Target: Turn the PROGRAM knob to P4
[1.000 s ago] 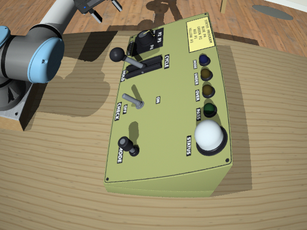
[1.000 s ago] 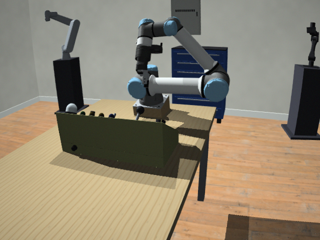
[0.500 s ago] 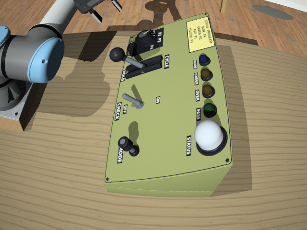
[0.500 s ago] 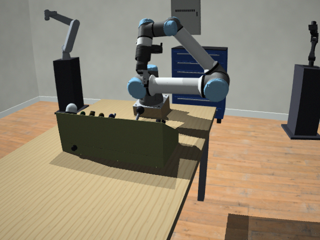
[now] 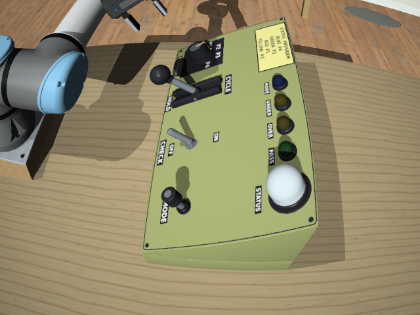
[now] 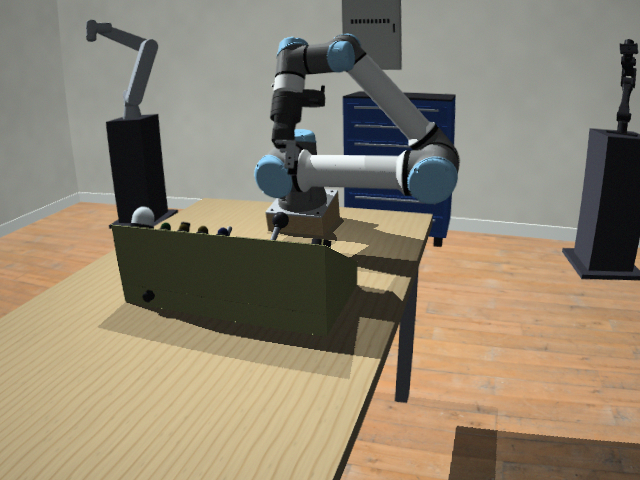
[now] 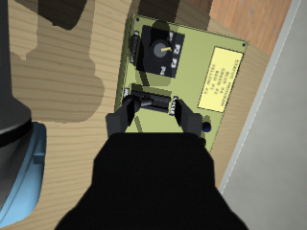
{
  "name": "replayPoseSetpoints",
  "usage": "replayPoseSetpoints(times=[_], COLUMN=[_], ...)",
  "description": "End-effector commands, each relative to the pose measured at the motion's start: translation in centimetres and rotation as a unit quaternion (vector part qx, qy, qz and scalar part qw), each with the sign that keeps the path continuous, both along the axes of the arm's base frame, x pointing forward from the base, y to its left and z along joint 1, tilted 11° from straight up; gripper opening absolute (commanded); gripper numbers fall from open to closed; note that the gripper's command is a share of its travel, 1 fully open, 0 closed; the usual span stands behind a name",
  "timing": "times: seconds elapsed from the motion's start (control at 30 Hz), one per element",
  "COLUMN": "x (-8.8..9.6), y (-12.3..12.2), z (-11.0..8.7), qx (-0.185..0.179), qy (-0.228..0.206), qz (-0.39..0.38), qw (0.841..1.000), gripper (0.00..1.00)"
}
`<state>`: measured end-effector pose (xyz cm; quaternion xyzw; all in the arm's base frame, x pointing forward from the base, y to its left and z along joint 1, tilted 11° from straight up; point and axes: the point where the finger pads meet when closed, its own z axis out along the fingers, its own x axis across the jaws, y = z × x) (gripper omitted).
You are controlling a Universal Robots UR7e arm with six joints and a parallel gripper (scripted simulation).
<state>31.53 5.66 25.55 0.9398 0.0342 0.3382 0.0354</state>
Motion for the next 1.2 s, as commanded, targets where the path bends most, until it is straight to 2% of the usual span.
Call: replayPoseSetpoints(times=[0.0, 0.7, 0.87, 1.0, 1.07, 1.17], x=[0.0, 0.0, 0.0, -0.2, -0.2, -0.4], y=[0.0, -0.6, -2.4, -4.9, -4.9, -7.4], z=[0.0, 0.1, 0.1, 0.0, 0.0, -0.2], qx=[0.000, 0.010, 0.042, 0.088, 0.088, 0.132], qy=[0.000, -0.001, -0.006, -0.012, -0.012, -0.018], qz=[0.000, -0.008, -0.035, -0.073, -0.073, -0.110], qw=[1.000, 1.000, 0.998, 0.993, 0.993, 0.985], gripper=[1.00, 1.00, 1.00, 1.00, 1.00, 1.00])
